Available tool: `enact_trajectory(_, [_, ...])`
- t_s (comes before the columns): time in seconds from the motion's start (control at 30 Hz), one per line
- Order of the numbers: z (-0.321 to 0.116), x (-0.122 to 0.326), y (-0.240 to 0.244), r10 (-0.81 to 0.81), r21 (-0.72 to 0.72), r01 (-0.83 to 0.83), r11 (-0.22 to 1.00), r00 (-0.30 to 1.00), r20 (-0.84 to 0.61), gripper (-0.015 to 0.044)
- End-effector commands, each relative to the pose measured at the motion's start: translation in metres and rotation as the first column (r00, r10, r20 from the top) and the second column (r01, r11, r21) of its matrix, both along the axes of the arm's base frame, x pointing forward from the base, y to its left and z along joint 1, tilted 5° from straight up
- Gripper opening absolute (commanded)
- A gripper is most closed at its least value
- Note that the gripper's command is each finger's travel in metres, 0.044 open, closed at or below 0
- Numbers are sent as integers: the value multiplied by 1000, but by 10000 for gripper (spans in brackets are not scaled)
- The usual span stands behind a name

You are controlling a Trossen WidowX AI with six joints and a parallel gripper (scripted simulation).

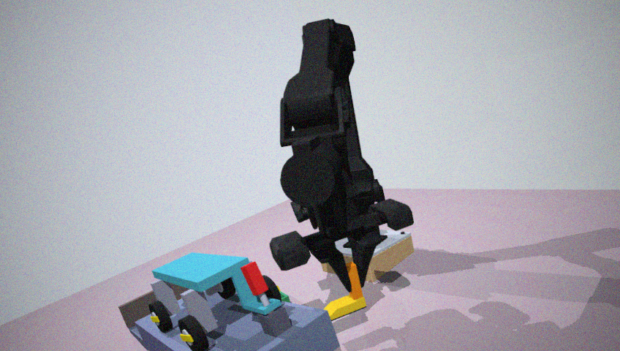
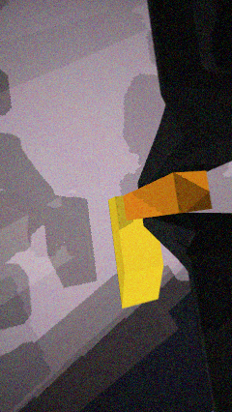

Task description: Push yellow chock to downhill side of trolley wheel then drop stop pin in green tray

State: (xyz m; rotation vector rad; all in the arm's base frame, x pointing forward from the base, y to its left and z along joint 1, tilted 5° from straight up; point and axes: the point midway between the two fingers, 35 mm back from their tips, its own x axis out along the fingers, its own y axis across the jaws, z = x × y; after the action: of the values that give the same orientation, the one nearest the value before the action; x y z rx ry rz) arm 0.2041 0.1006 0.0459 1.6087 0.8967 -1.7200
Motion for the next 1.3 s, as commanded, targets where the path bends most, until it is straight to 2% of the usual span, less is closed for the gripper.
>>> enact_trajectory(0.0, [14,2,0,4,7,-4,1000,1000,10,0])
enact_trajectory(0.9, [102,10,1,4,7,-4,1000,1000,10,0])
enact_trajectory(1.17, [106,10,1,10,8,-10,1000,1000,10,0])
enact_trajectory(1.27, [106,10,1,81,13,-81,997,997,12,0])
